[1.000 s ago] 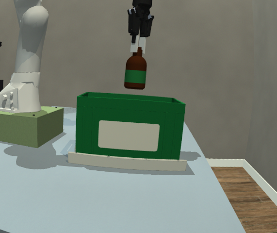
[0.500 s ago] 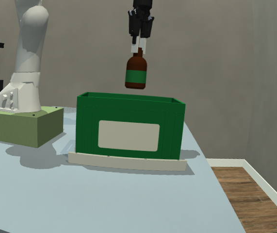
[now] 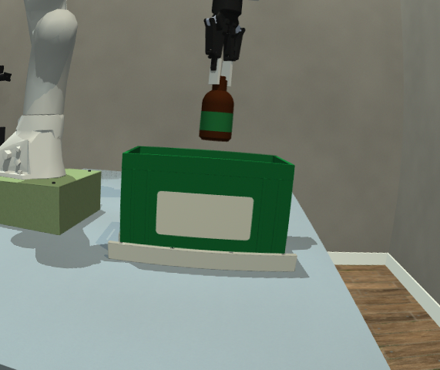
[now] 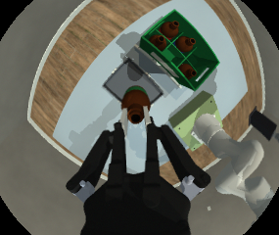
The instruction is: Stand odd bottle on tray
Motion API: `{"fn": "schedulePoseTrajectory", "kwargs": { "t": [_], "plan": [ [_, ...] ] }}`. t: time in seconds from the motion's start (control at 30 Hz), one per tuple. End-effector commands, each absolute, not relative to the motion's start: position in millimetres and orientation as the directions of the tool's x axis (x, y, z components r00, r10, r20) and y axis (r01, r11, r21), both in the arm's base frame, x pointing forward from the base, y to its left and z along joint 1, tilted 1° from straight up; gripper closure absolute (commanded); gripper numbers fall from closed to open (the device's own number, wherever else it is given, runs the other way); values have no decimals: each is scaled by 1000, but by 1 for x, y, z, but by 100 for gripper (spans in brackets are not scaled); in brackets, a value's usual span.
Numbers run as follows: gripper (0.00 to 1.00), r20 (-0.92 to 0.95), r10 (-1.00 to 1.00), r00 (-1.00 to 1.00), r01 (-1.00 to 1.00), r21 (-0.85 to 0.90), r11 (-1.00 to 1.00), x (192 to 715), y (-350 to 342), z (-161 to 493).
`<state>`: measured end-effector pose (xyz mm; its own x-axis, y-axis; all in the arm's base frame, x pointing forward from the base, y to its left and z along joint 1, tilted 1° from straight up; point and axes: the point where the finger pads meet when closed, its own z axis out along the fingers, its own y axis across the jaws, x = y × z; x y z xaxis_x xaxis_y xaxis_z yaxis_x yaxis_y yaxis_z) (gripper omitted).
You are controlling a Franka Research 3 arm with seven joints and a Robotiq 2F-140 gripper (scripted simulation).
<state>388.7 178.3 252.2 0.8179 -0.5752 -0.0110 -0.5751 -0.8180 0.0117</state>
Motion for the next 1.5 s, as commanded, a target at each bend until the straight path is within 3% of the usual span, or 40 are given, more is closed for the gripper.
{"fn": "schedulePoseTrajectory", "kwargs": {
  "t": [0.0,1.47],
  "plan": [
    [90,-9,-589,808,-589,2,-808,390,185,255],
    [90,-9,-589,808,-589,2,-808,390,193,255]
  ]
}}
